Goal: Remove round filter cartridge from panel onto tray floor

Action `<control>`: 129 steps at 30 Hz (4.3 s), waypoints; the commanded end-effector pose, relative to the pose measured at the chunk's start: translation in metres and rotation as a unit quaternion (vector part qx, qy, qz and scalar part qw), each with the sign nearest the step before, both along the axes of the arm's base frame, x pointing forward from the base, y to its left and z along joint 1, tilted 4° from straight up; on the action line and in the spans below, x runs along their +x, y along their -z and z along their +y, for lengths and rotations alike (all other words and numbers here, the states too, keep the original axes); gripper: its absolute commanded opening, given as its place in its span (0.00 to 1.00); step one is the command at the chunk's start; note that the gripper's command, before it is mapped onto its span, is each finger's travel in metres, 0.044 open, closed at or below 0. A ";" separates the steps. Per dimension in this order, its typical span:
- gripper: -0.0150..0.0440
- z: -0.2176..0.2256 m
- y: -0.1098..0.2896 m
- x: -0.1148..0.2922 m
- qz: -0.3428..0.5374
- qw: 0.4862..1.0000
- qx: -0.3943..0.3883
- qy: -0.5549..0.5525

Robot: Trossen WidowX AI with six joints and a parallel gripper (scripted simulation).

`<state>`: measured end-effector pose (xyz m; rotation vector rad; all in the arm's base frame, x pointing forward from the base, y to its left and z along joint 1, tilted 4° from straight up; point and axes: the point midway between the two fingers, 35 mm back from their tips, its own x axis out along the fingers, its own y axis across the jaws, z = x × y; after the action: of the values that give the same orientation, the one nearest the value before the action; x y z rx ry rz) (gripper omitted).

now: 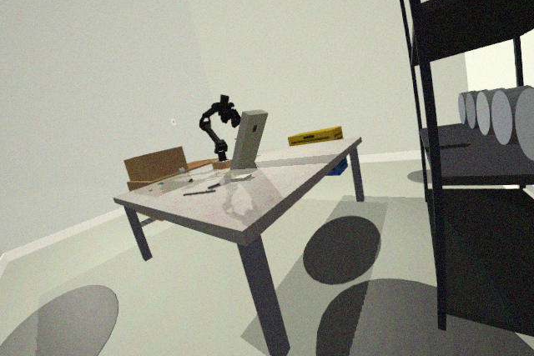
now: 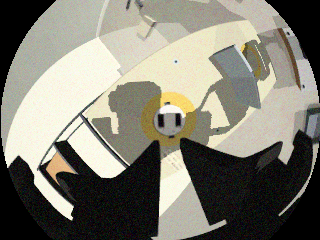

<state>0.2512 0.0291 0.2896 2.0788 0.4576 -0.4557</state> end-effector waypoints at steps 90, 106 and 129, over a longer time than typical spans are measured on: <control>0.41 0.012 0.036 0.049 0.010 1.000 0.004 -0.007; 0.41 0.013 0.039 0.053 0.010 1.000 0.004 -0.007; 0.41 0.015 0.044 0.062 0.010 1.000 0.004 -0.007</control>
<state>0.3093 0.0439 0.2483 2.0776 0.4887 -0.4624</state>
